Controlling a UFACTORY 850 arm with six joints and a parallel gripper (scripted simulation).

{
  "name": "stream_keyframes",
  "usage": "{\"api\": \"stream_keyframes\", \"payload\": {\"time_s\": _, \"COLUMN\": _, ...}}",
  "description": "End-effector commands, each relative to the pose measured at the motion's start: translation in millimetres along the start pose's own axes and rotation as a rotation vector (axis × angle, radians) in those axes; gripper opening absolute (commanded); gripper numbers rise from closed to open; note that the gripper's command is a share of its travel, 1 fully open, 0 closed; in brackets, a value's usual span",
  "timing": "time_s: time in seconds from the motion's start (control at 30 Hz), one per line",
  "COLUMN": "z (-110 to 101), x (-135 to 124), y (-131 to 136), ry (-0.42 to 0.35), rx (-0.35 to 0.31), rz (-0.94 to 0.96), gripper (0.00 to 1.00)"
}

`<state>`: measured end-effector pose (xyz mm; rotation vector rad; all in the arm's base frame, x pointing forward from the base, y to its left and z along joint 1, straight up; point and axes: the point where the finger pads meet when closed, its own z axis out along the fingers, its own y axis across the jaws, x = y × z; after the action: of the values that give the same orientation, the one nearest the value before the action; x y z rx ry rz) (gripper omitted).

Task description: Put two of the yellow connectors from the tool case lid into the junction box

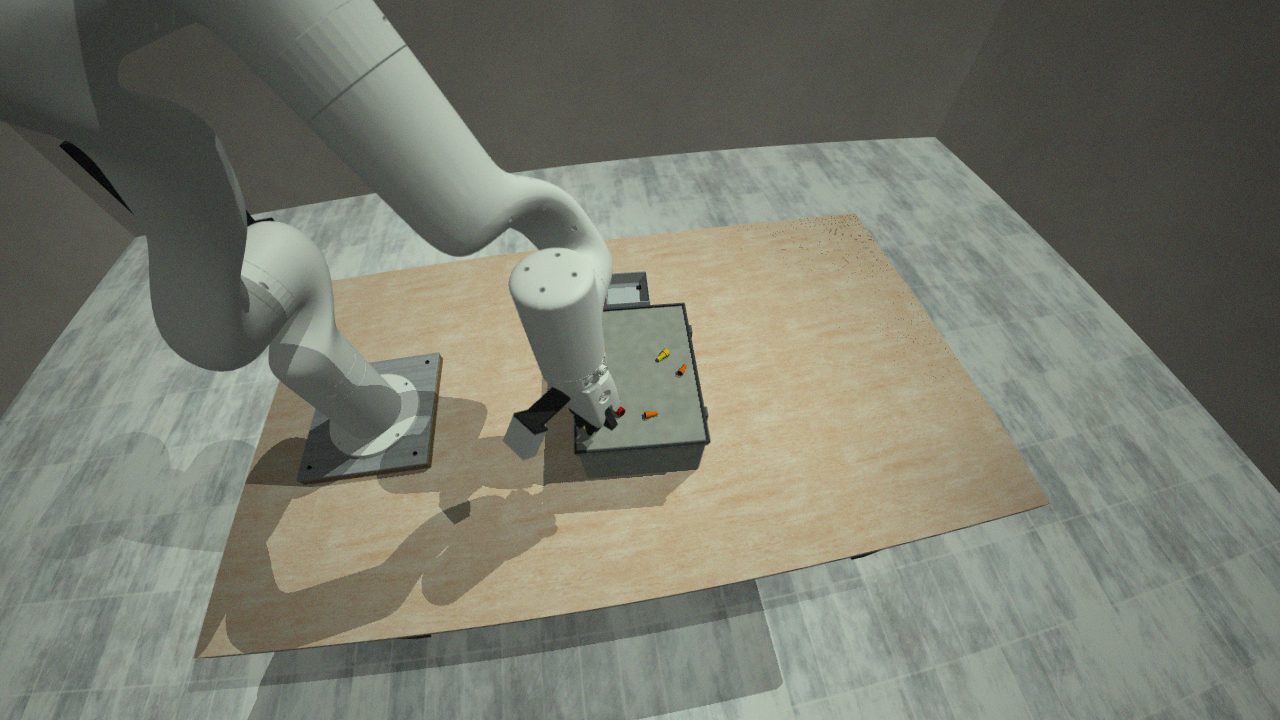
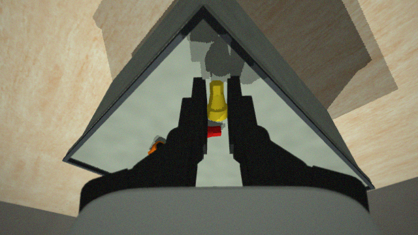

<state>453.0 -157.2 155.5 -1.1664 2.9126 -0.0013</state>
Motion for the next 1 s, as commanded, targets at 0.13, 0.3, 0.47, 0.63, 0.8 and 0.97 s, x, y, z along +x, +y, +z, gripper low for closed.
{"api": "stream_keyframes", "payload": {"time_s": 0.13, "z": -32.9, "x": -0.4, "y": -0.8, "ry": -0.001, "rx": 0.002, "rz": 0.000, "gripper": 0.02}}
{"api": "stream_keyframes", "payload": {"time_s": 0.3, "z": -46.1, "x": -0.4, "y": -0.8, "ry": -0.001, "rx": 0.002, "rz": 0.000, "gripper": 0.02}}
{"api": "stream_keyframes", "payload": {"time_s": 0.47, "z": -51.3, "x": -0.4, "y": -0.7, "ry": -0.001, "rx": 0.002, "rz": 0.000, "gripper": 0.02}}
{"api": "stream_keyframes", "payload": {"time_s": 0.63, "z": -51.4, "x": -0.4, "y": -0.7, "ry": -0.001, "rx": 0.002, "rz": 0.000, "gripper": 0.02}}
{"api": "stream_keyframes", "payload": {"time_s": 0.8, "z": -51.4, "x": -0.4, "y": -0.7, "ry": -0.001, "rx": 0.002, "rz": 0.000, "gripper": 0.02}}
{"api": "stream_keyframes", "payload": {"time_s": 0.97, "z": -51.4, "x": -1.5, "y": 0.0, "ry": -0.001, "rx": 0.002, "rz": 0.000, "gripper": 0.02}}
